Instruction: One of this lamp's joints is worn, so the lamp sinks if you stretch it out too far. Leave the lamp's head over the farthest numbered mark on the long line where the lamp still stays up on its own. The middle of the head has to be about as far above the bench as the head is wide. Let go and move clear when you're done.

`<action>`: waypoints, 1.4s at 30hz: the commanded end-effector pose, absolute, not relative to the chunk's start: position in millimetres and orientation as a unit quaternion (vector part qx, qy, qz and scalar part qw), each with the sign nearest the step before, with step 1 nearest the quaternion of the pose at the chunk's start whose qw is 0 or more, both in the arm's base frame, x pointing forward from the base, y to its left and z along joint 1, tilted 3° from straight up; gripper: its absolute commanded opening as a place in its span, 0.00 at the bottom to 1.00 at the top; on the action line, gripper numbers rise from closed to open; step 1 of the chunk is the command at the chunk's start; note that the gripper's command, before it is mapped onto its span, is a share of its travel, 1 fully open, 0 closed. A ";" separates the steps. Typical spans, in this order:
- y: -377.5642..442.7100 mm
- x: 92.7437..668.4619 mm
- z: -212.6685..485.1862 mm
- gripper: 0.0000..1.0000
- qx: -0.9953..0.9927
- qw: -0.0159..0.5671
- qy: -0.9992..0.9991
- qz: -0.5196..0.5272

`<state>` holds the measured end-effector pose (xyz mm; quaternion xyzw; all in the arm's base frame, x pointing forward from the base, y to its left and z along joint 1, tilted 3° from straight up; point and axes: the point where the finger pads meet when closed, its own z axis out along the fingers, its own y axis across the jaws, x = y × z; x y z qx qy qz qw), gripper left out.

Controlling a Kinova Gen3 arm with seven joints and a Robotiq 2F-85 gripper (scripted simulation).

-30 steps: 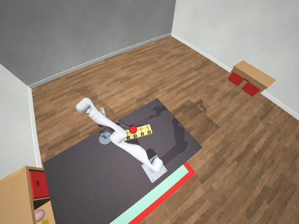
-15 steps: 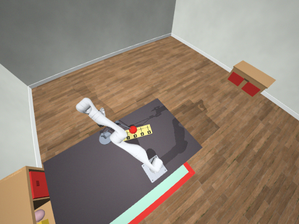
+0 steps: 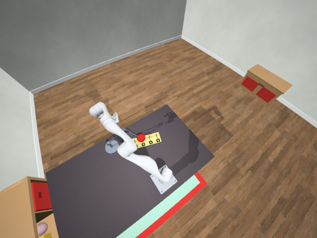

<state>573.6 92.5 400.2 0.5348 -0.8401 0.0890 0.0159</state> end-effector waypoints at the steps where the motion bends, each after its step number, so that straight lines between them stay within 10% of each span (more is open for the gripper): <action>1: 88.4 560.7 411.9 1.00 0.535 0.005 -0.840 0.086; 42: -51.6 506.0 412.4 1.00 0.536 0.017 -0.839 0.090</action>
